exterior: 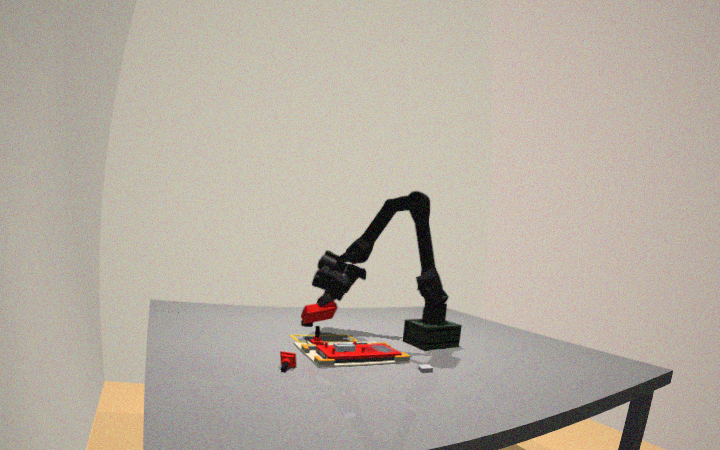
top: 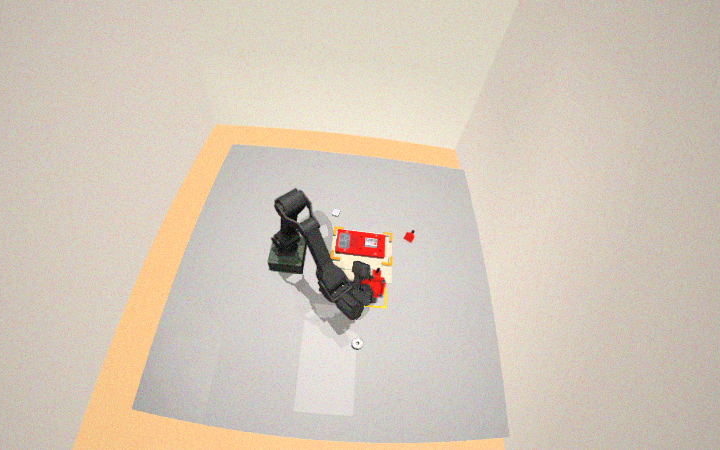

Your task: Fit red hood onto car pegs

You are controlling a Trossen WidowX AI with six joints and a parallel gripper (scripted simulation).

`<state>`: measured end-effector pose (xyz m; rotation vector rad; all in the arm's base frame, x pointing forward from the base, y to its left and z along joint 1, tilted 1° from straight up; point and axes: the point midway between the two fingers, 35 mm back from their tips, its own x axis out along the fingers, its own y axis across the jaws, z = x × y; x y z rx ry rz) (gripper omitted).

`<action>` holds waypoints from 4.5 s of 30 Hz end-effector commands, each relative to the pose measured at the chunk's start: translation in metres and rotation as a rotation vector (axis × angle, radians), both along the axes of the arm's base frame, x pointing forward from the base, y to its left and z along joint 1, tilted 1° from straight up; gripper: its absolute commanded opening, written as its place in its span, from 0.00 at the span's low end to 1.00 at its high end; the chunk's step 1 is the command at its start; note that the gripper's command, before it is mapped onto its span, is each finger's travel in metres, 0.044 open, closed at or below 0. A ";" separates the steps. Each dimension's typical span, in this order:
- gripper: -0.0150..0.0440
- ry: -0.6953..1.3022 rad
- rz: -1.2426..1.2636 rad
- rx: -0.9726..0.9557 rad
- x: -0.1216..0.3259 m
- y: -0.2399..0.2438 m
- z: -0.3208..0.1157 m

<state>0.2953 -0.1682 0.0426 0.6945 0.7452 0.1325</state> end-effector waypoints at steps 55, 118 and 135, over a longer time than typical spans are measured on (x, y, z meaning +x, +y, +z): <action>0.25 0.538 -0.897 1.143 -0.006 -0.004 -0.020; 1.00 0.768 -1.278 1.595 -0.067 -0.041 0.026; 1.00 0.732 -1.083 1.152 -0.059 -0.036 0.016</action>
